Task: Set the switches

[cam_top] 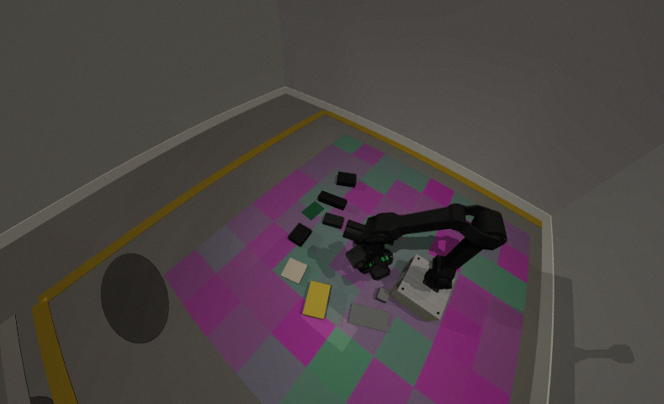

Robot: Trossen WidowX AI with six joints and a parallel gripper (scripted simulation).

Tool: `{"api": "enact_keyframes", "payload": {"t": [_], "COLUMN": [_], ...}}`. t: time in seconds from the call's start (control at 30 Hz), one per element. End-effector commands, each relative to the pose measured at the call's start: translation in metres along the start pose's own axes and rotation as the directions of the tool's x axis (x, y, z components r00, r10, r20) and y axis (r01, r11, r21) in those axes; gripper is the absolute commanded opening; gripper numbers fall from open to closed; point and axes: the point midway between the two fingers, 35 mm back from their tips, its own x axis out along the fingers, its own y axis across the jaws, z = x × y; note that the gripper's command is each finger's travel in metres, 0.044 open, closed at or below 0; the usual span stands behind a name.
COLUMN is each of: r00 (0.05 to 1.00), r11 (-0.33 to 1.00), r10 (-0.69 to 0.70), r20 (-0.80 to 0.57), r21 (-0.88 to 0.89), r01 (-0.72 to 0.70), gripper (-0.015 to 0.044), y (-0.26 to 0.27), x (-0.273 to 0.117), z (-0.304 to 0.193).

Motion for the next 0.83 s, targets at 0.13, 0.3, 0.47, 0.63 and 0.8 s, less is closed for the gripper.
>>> {"api": "enact_keyframes", "payload": {"t": [0.13, 0.3, 0.47, 0.63, 0.8], "r00": [1.000, 1.000, 1.000, 1.000, 1.000], "r11": [1.000, 1.000, 1.000, 1.000, 1.000], "r10": [-0.001, 0.000, 0.000, 0.000, 0.000], "r20": [-0.001, 0.000, 0.000, 0.000, 0.000], "r21": [0.001, 0.000, 0.000, 0.000, 0.000], "r01": [0.001, 0.000, 0.000, 0.000, 0.000], "gripper": [0.0309, 0.0177, 0.0046, 0.0000, 0.0000], "y": [-0.001, 0.002, 0.002, 0.002, 0.002], "x": [-0.057, -0.081, -0.081, -0.081, -0.081], "z": [0.001, -0.001, -0.001, -0.001, -0.001]}}
